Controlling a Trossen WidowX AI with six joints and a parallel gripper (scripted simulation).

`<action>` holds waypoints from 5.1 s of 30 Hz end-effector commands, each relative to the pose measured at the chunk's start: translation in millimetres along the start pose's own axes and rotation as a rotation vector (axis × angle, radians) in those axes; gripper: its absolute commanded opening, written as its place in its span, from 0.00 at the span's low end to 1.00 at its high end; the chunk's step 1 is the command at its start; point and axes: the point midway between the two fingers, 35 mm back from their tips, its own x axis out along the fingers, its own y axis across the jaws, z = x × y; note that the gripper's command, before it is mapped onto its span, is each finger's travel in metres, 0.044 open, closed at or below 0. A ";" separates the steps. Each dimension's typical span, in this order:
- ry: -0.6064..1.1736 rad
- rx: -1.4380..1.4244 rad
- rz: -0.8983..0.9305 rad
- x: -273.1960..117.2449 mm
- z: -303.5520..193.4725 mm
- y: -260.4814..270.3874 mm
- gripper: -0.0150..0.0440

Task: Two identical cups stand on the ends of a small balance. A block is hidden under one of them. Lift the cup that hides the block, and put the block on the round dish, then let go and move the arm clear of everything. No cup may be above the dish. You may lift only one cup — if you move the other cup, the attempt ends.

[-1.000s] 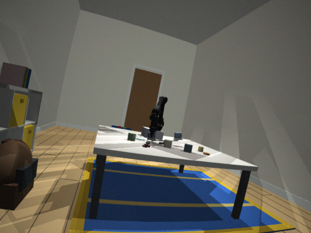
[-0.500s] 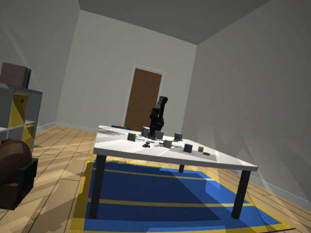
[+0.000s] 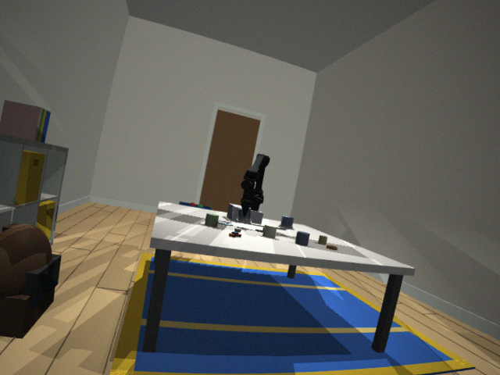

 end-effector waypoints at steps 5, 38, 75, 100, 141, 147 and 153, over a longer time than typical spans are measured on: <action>0.005 -0.001 -0.015 -13.0 -1.4 -3.8 0.25; 0.006 -0.001 -0.015 -54.8 -1.4 -3.7 0.25; 0.006 -0.001 -0.014 -101.9 1.0 3.6 0.25; 0.000 0.003 -0.009 -96.1 1.3 2.8 0.25; 0.010 0.002 -0.010 -58.7 -78.7 37.5 0.25; 0.014 0.001 -0.008 -37.5 -117.6 68.5 0.25; 0.017 0.000 -0.006 -16.6 -149.6 106.1 0.25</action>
